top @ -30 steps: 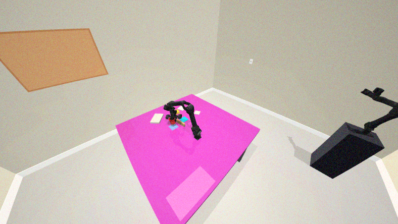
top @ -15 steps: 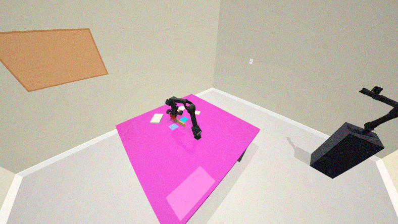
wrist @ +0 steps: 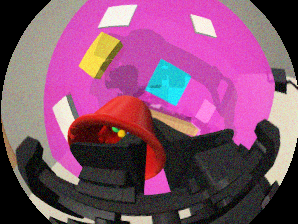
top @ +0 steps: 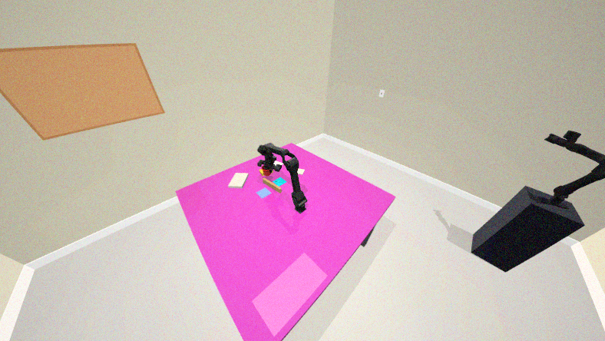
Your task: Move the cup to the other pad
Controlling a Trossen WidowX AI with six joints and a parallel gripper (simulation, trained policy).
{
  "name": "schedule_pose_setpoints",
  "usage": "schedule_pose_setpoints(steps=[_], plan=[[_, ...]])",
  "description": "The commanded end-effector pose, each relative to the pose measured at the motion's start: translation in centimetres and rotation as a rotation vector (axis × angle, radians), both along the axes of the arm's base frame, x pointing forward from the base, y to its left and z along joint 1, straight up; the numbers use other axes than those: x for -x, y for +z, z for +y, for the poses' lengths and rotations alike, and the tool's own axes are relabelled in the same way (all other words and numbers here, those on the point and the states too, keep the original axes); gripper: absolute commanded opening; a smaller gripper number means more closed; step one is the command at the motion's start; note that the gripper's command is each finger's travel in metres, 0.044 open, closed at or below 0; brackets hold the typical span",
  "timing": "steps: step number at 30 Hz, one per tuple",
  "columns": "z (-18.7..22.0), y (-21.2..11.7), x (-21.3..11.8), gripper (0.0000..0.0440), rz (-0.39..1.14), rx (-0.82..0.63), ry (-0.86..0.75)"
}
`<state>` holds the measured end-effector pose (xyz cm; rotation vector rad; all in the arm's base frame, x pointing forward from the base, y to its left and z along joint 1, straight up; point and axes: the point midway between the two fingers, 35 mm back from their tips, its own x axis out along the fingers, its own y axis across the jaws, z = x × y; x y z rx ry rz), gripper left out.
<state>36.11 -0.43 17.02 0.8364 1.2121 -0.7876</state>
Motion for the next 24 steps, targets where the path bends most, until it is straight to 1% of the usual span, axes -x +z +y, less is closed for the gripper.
schedule_pose_setpoints(steps=[1, 12, 24], plan=[[-1.7, 0.1, -0.5, 0.0, -0.025, 0.012, -0.028], [-5.4, -1.0, -0.8, 0.0, -0.047, 0.023, -0.1], [-7.5, -3.9, -0.3, 0.0, -0.042, 0.026, -0.152]])
